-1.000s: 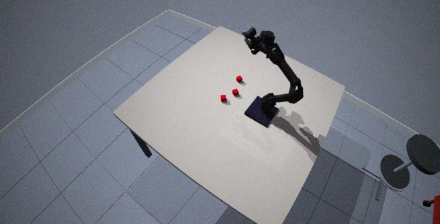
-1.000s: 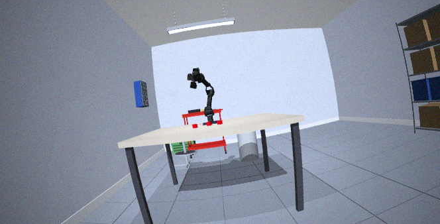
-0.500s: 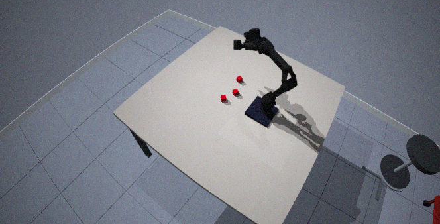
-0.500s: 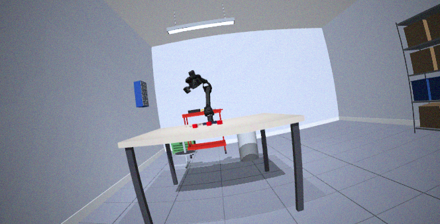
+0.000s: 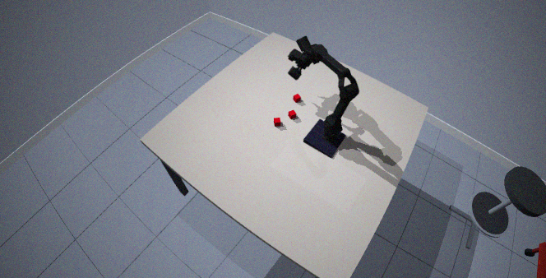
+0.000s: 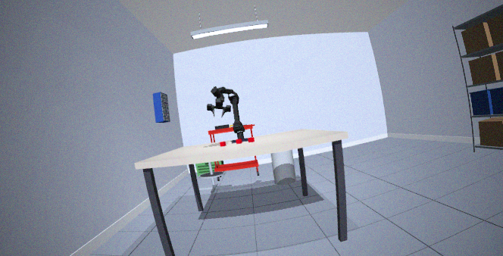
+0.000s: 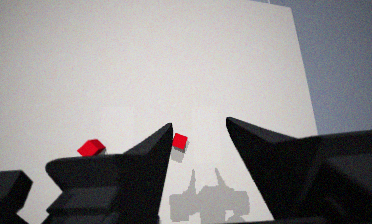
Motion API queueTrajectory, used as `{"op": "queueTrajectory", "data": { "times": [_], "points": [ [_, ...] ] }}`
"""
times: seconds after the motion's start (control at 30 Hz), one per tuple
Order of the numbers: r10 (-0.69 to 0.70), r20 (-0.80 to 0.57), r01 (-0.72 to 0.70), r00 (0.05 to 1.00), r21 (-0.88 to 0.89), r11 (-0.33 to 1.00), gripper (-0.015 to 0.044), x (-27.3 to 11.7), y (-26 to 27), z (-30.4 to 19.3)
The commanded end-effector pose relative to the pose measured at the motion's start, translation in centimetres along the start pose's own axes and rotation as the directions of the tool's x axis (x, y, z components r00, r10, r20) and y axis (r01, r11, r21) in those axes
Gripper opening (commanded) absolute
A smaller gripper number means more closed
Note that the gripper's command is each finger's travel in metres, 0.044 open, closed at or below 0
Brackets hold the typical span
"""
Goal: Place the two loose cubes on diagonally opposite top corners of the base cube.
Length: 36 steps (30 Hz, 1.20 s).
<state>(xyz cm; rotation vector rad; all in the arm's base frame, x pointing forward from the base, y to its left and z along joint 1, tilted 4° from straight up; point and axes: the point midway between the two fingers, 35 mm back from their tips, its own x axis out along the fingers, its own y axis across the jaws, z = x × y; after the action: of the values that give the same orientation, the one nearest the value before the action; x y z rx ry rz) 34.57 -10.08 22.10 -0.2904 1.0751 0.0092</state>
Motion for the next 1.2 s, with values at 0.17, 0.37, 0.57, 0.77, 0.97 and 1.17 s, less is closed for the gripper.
{"op": "queueTrajectory", "data": {
  "times": [0.17,0.37,0.57,0.77,0.97,1.17],
  "points": [
    [0.094,-0.231,-0.189,0.968,-0.432,0.882,0.0265,3.6,0.6,-2.7],
    [0.163,-0.384,-0.389,0.909,-0.64,0.663,0.0265,5.6,1.3,-4.7],
    [0.212,-0.49,-0.531,0.845,-0.727,0.436,0.0265,6.8,1.8,-6.3],
    [0.212,-0.49,-0.531,0.845,-0.727,0.436,0.0265,7.3,1.9,-6.5],
    [0.212,-0.49,-0.531,0.845,-0.727,0.436,0.0265,11.2,2.8,-8.7],
    [0.212,-0.491,-0.531,0.845,-0.726,0.436,0.0265,12.3,3.1,-9.5]
  ]
}}
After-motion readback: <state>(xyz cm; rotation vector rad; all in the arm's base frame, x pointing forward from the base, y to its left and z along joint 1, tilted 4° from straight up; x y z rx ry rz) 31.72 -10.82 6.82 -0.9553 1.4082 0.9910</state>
